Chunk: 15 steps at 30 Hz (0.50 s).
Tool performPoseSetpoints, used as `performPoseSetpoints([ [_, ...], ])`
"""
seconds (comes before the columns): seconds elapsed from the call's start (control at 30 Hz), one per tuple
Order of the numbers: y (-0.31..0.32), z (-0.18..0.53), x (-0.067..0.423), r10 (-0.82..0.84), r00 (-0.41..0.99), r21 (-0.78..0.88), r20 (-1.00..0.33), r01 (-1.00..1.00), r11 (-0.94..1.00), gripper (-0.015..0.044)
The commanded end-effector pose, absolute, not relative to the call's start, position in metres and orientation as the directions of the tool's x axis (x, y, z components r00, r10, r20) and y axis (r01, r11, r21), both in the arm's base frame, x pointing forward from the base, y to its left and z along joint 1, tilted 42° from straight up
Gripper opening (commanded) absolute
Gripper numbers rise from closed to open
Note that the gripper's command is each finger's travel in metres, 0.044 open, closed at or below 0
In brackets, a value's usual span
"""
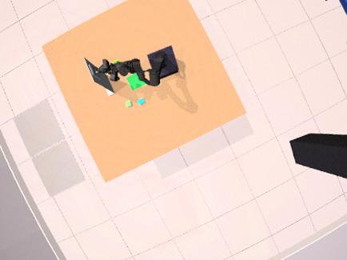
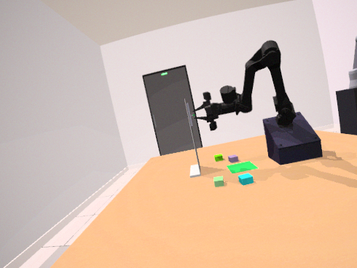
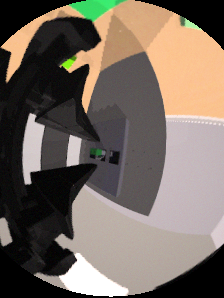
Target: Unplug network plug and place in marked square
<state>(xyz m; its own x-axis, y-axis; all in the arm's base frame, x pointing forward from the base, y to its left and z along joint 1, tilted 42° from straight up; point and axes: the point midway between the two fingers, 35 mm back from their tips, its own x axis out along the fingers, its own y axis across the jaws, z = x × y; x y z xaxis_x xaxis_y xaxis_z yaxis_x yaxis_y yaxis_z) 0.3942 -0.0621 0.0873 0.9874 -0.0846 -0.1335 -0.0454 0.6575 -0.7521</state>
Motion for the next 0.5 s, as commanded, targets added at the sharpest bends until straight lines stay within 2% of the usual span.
performPoseSetpoints([
  [0.0, -0.0609, 0.0881, 0.4008, -0.087, 0.987, -0.749, -0.132, -0.042, 0.661, 0.0156],
  [0.07, -0.0607, 0.0881, 0.4018, -0.087, 0.987, -0.749, -0.132, -0.042, 0.661, 0.0156],
  [0.1, -0.0607, 0.0881, 0.4018, -0.087, 0.987, -0.749, -0.132, -0.042, 0.661, 0.0130],
  [0.47, -0.0607, 0.0881, 0.4018, -0.087, 0.987, -0.749, -0.132, -0.042, 0.661, 0.0056],
])
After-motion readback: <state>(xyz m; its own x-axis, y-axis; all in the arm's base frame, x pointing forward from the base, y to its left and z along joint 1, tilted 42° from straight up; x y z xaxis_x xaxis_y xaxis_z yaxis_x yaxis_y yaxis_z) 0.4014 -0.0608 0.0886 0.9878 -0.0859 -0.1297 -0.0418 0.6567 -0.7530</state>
